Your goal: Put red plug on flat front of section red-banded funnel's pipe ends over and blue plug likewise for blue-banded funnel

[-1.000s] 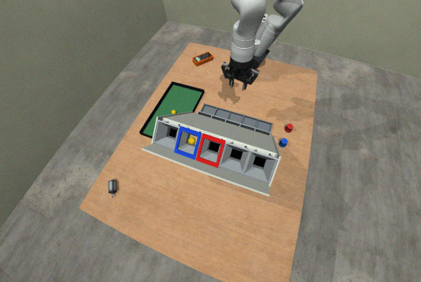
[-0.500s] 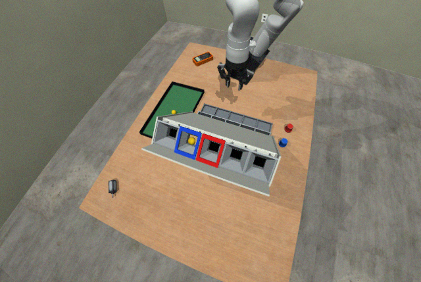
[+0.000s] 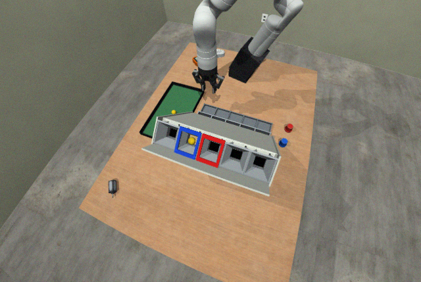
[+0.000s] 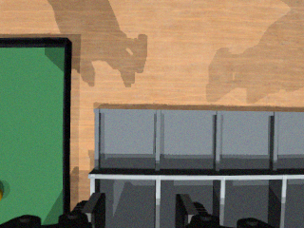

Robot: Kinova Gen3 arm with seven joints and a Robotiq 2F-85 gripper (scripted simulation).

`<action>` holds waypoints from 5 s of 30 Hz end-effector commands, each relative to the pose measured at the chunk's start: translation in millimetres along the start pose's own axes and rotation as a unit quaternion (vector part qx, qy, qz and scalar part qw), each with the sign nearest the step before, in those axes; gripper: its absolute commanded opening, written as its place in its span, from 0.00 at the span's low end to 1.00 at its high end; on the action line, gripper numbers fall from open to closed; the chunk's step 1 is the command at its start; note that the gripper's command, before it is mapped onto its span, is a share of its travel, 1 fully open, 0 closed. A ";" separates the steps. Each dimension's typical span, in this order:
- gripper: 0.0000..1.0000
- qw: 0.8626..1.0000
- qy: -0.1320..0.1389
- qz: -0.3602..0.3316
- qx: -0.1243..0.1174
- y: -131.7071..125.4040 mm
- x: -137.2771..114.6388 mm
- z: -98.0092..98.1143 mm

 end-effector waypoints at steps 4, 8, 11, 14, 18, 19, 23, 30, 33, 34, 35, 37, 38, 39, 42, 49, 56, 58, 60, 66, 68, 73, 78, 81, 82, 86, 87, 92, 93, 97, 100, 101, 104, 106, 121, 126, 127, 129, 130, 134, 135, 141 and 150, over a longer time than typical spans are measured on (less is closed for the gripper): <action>0.50 1.000 -0.001 -0.001 0.001 -33.1 -0.4 -20.7; 0.50 1.000 -0.001 -0.001 0.001 -33.1 -0.4 -20.7; 0.50 1.000 -0.001 -0.001 0.001 -33.1 -0.4 -20.7; 0.50 1.000 -0.001 -0.001 0.001 -33.1 -0.4 -20.7; 0.50 1.000 -0.001 0.000 0.001 -99.5 23.1 -37.5; 0.50 1.000 -0.001 0.000 0.001 -103.6 24.2 -38.6; 0.50 1.000 -0.001 0.000 0.001 -139.5 36.0 -47.1; 0.50 1.000 -0.001 0.000 0.001 -170.3 48.7 -55.1; 0.50 1.000 -0.008 0.005 -0.008 -189.6 55.4 -60.7; 0.50 1.000 -0.008 0.005 -0.008 -189.6 55.4 -60.7; 0.50 1.000 -0.008 0.005 -0.008 -189.6 55.4 -60.7; 0.50 1.000 -0.008 0.005 -0.008 -189.6 55.4 -60.7; 0.50 1.000 -0.008 0.005 -0.008 -189.6 55.4 -60.7; 0.50 1.000 -0.008 0.005 -0.008 -189.6 55.4 -60.7; 0.50 1.000 -0.008 0.005 -0.008 -189.6 55.4 -60.7; 0.50 1.000 -0.008 0.005 -0.008 -189.6 55.4 -60.7; 0.50 1.000 -0.008 0.005 -0.008 -189.6 55.5 -171.4; 0.50 1.000 -0.008 0.005 -0.008 -189.6 55.5 -171.4; 0.50 1.000 -0.008 0.005 -0.008 -189.6 55.5 -171.4; 0.50 1.000 -0.008 0.005 -0.008 -189.6 55.5 -171.4; 0.50 1.000 -0.009 0.005 -0.009 -189.3 55.0 -171.2; 0.50 1.000 -0.009 0.005 -0.009 -189.3 55.0 -171.2; 0.50 1.000 -0.009 0.005 -0.009 -189.3 55.0 -171.2; 0.50 1.000 -0.009 0.005 -0.009 -189.3 55.0 -171.2; 0.50 1.000 -0.009 0.005 -0.009 -189.3 55.0 -171.2; 0.50 1.000 -0.009 0.005 -0.009 -189.6 55.9 -179.2; 0.50 1.000 -0.009 0.005 -0.009 -189.6 55.9 -179.2; 0.50 1.000 -0.009 0.005 -0.009 -189.6 55.9 -179.2; 0.50 1.000 -0.009 0.005 -0.009 -189.6 55.9 -179.2; 0.50 1.000 -0.009 0.005 -0.009 -189.6 55.9 -179.2; 0.50 1.000 -0.009 0.005 -0.009 -189.6 55.9 -179.2; 0.50 1.000 -0.009 0.005 -0.009 -189.0 55.8 -187.1; 0.50 1.000 -0.009 0.005 -0.009 -189.0 55.8 -187.1; 0.50 1.000 -0.009 0.005 -0.009 -189.0 55.8 -187.1; 0.50 1.000 -0.009 0.005 -0.009 -189.3 55.7 -195.1; 0.50 1.000 -0.009 0.005 -0.009 -189.3 55.7 -195.1; 0.50 1.000 -0.009 0.005 -0.009 -189.3 55.7 -195.1; 0.50 1.000 -0.009 0.005 -0.009 -189.3 55.7 -195.1; 0.50 1.000 -0.009 0.005 -0.009 -189.3 55.7 -195.1; 0.50 1.000 -0.009 0.005 -0.009 -189.3 55.7 -195.1; 0.00 1.000 -0.009 0.005 -0.009 -189.3 55.7 -195.0; 0.00 1.000 -0.009 0.005 -0.009 -189.3 55.7 -195.0; 0.00 1.000 -0.009 0.005 -0.009 -189.3 55.7 -195.0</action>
Point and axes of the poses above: the point where the finger pads meet when closed, its own z axis back along the fingers, its own y axis across the jaws, x = y × z, the point moved 10 cm from there along z, back along the fingers, and after that the axes turned 2 degrees about -z, right-handed, at the moved point
